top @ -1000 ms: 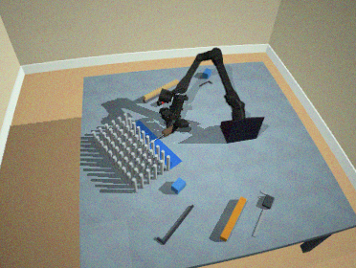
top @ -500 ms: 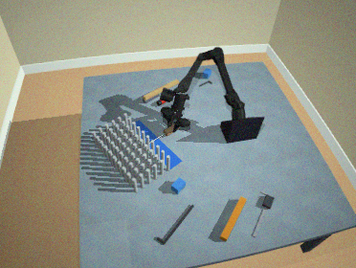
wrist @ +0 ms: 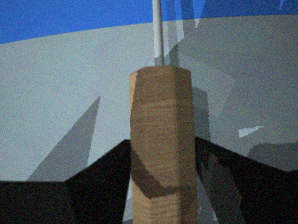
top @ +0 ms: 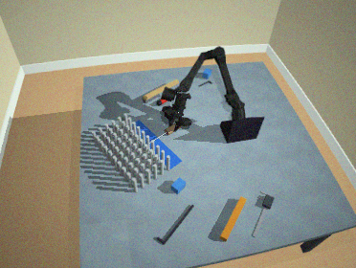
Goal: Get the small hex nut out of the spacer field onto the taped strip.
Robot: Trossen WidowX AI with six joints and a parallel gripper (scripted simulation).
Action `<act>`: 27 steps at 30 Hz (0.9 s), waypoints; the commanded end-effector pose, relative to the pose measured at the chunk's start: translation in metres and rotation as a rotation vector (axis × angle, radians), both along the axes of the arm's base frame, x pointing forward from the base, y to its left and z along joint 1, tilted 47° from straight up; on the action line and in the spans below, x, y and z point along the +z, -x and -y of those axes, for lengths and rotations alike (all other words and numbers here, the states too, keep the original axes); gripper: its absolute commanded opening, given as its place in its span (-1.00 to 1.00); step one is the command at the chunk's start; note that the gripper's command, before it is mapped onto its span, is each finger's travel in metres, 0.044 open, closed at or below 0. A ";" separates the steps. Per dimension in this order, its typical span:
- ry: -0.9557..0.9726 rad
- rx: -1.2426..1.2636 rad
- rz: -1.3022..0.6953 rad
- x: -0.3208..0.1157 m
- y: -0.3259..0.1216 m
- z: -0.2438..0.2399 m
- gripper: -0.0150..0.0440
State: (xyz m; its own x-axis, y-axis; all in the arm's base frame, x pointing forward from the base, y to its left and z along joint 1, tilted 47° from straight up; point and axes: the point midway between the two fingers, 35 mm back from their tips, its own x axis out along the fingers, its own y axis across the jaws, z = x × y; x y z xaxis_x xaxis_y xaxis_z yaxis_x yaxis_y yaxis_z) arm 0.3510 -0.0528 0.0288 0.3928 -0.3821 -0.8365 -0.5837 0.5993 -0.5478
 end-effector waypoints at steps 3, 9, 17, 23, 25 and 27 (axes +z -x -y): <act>-0.001 0.006 -0.002 0.001 0.004 0.001 -0.49; -0.001 0.006 -0.002 0.002 0.007 0.003 -0.49; -0.001 0.006 -0.002 0.004 0.011 0.006 -0.49; -0.001 0.006 -0.002 0.005 0.014 0.008 -0.49; -0.001 0.006 -0.003 0.006 0.015 0.008 -0.49; -0.001 0.006 -0.003 0.006 0.016 0.009 -0.49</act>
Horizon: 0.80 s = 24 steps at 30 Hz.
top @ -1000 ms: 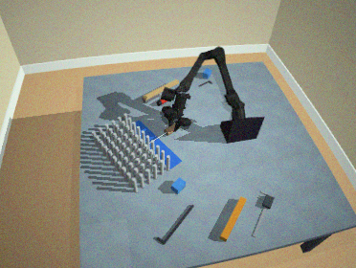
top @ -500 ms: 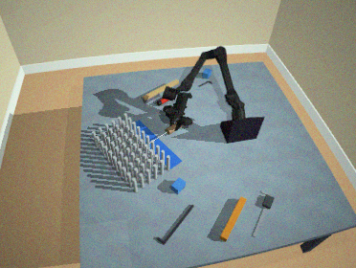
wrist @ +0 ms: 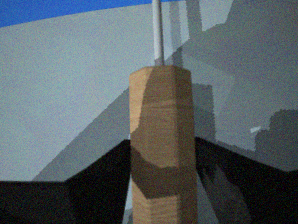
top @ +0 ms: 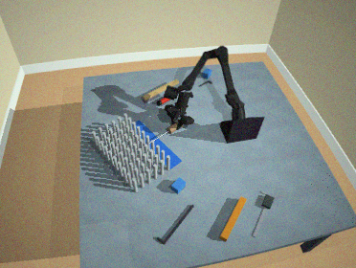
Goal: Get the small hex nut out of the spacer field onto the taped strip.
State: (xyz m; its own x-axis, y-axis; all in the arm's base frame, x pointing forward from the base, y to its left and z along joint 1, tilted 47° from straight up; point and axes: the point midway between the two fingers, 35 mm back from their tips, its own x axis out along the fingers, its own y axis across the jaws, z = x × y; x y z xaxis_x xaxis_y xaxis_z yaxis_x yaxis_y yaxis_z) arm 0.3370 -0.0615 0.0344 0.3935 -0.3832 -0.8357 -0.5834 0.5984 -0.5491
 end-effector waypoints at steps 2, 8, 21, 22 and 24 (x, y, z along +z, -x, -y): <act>-0.002 0.006 -0.003 0.001 0.003 0.001 -0.49; -0.002 0.006 -0.004 0.002 0.007 0.003 -0.49; -0.002 0.006 -0.004 0.005 0.013 0.007 -0.49; -0.002 0.006 -0.004 0.005 0.014 0.007 -0.49; -0.002 0.006 -0.004 0.005 0.015 0.008 -0.49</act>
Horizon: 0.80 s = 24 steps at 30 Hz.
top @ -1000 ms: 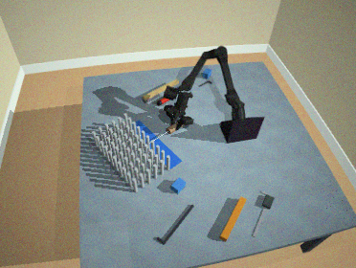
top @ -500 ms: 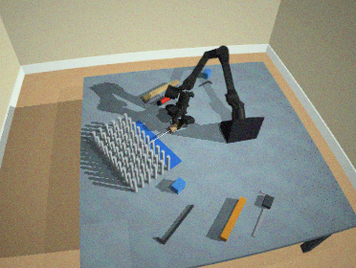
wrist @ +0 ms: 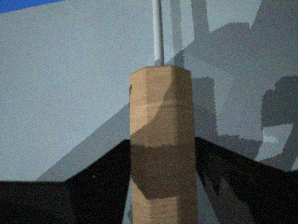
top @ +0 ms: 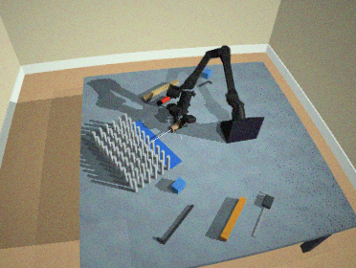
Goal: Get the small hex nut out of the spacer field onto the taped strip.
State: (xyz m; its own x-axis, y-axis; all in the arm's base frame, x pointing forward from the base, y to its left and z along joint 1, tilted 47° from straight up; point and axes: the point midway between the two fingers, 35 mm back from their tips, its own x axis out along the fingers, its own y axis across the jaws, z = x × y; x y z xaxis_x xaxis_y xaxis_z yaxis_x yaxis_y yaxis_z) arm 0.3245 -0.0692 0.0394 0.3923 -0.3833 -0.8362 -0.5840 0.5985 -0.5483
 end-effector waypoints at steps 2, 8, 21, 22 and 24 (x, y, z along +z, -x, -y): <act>-0.002 0.006 -0.003 0.001 0.003 0.001 -0.49; -0.002 0.006 -0.003 0.002 0.006 0.003 -0.49; -0.001 0.006 -0.004 0.005 0.013 0.007 -0.49; -0.001 0.006 -0.004 0.005 0.013 0.007 -0.49; -0.001 0.006 -0.004 0.005 0.014 0.007 -0.49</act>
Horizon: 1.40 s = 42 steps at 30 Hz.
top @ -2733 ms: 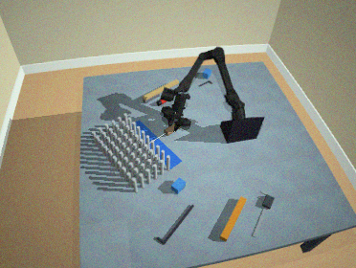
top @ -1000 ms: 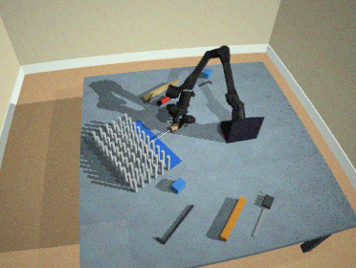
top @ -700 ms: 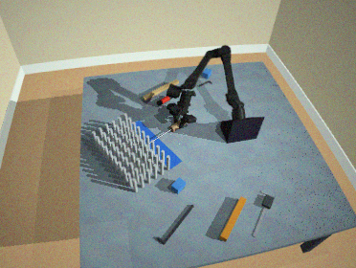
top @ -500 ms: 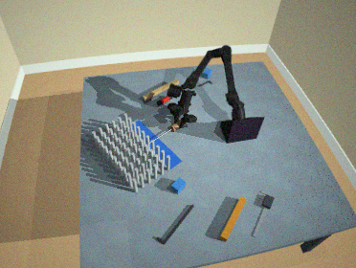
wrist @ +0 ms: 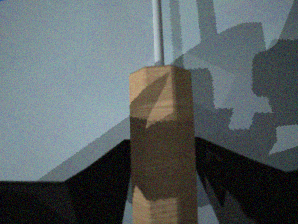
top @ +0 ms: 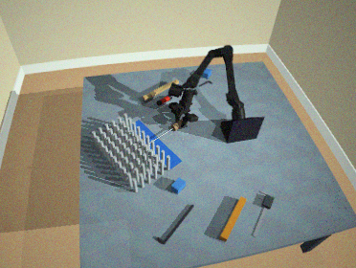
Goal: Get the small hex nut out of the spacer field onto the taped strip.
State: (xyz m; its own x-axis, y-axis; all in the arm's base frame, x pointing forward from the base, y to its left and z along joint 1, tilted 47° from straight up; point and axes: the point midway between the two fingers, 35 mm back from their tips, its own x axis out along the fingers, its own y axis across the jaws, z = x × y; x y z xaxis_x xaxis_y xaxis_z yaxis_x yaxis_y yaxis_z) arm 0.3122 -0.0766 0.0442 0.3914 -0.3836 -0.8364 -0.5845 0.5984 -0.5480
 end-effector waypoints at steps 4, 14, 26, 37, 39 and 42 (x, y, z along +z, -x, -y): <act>-0.002 0.006 -0.003 0.001 0.002 -0.002 -0.49; -0.003 0.004 0.000 0.007 0.001 -0.007 -0.49; -0.003 0.002 0.002 0.015 0.003 -0.012 -0.49; -0.001 0.006 -0.003 0.029 0.034 -0.003 -0.49; -0.002 0.007 -0.004 0.031 0.036 -0.003 -0.49; -0.005 0.006 -0.006 0.035 0.035 -0.008 -0.49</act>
